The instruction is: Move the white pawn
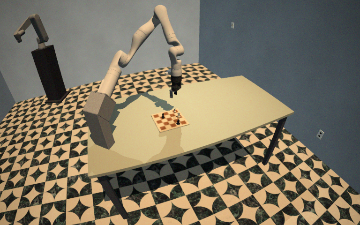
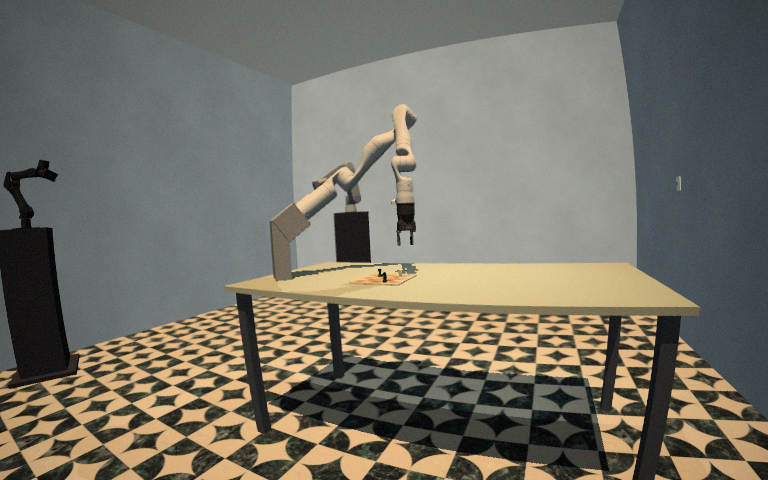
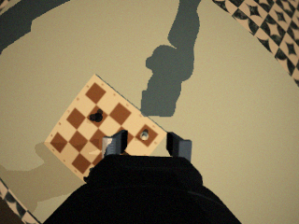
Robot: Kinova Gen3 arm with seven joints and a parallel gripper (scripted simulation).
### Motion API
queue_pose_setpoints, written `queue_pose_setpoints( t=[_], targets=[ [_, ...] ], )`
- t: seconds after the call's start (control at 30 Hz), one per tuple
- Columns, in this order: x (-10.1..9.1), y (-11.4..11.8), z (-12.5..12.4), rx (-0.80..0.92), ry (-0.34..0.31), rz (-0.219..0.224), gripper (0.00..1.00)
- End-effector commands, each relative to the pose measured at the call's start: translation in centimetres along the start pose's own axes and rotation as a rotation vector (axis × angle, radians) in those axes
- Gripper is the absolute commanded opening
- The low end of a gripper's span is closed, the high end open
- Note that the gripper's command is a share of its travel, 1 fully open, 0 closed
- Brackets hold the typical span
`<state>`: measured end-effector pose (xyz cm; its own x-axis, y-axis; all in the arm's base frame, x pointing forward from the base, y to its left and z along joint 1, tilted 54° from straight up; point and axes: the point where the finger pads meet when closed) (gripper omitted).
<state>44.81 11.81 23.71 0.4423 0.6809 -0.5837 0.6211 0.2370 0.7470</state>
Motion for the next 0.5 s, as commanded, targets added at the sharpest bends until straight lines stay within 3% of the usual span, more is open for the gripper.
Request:
queue_pose_setpoints(
  t=[0.0, 0.17, 0.47],
  targets=[
    [0.32, 0.01, -0.47, 0.059, 0.007, -0.005, 1.00],
    [0.53, 0.14, -0.69, 0.167, 0.009, -0.005, 1.00],
    [1.21, 0.59, -1.18, 0.530, 0.015, -0.009, 1.00]
  ],
)
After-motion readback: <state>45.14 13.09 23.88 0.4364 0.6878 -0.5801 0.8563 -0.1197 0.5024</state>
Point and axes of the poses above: the point where the finger pads meet when closed, its own x axis out along the fingers, its own y axis across the jaws, z = x × y, and after that the axes turned 12 degrees about x, right-handed
